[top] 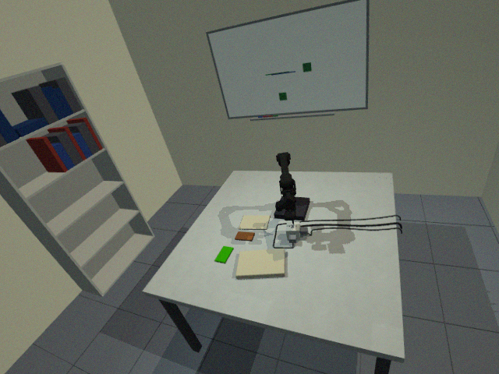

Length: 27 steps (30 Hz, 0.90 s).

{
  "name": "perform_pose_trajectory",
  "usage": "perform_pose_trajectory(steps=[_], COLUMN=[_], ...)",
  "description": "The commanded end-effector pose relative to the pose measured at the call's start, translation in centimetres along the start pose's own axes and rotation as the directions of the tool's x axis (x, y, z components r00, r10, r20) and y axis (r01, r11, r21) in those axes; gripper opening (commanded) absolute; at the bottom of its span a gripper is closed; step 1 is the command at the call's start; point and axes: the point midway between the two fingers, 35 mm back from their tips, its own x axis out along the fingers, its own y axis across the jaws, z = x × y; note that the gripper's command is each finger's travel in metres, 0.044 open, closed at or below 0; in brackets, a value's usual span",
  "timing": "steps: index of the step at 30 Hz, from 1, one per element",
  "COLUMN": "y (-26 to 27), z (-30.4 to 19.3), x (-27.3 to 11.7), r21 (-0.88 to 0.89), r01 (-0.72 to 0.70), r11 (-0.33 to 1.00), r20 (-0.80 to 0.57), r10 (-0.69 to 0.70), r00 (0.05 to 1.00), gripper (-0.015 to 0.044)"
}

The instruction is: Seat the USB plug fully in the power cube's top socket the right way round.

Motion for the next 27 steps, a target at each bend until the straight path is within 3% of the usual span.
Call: perform_pose_trajectory(steps=[1,27], y=[0.03,0.04], z=[0.1,0.28], x=[0.11,0.42], r21=[0.006,0.028], r01=[0.0,0.0], r11=[1.0,1.0], r20=[0.007,0.018], r10=[0.0,-0.001], r00=[1.0,1.0], gripper=[0.0,0.0])
